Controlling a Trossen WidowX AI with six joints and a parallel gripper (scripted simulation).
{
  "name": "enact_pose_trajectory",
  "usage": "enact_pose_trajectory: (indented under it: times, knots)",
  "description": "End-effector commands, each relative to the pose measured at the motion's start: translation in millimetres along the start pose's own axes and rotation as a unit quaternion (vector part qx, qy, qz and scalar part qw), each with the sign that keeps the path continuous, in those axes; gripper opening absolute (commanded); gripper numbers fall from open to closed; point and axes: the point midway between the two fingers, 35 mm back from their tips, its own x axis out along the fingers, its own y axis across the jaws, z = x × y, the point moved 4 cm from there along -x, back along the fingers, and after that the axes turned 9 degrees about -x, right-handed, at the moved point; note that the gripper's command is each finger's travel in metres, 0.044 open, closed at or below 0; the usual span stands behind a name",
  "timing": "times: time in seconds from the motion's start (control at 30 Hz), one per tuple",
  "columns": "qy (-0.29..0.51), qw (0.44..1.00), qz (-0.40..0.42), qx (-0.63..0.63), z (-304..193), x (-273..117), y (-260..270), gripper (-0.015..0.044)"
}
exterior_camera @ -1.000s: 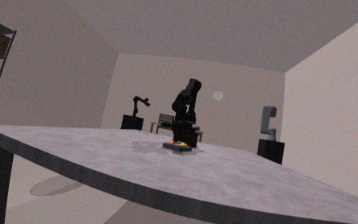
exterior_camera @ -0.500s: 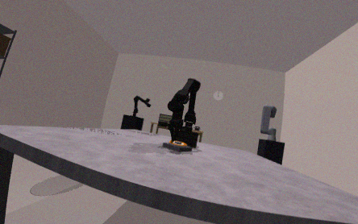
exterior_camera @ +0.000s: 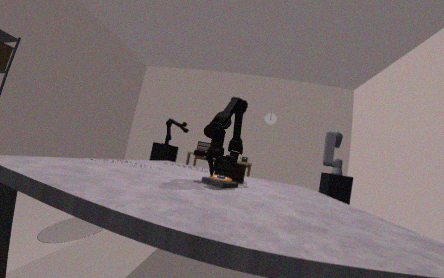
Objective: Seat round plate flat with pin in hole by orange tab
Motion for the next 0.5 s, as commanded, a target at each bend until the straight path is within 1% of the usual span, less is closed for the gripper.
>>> enact_pose_trajectory:
  times: [0.0, 0.47]
  knots:
    - [0.003, 1.0, -0.002, -0.001, -7.2, -0.2, -3.2, 0.0]
    - [0.003, 1.0, -0.002, -0.001, -24.2, -1.9, -5.5, 0.0]
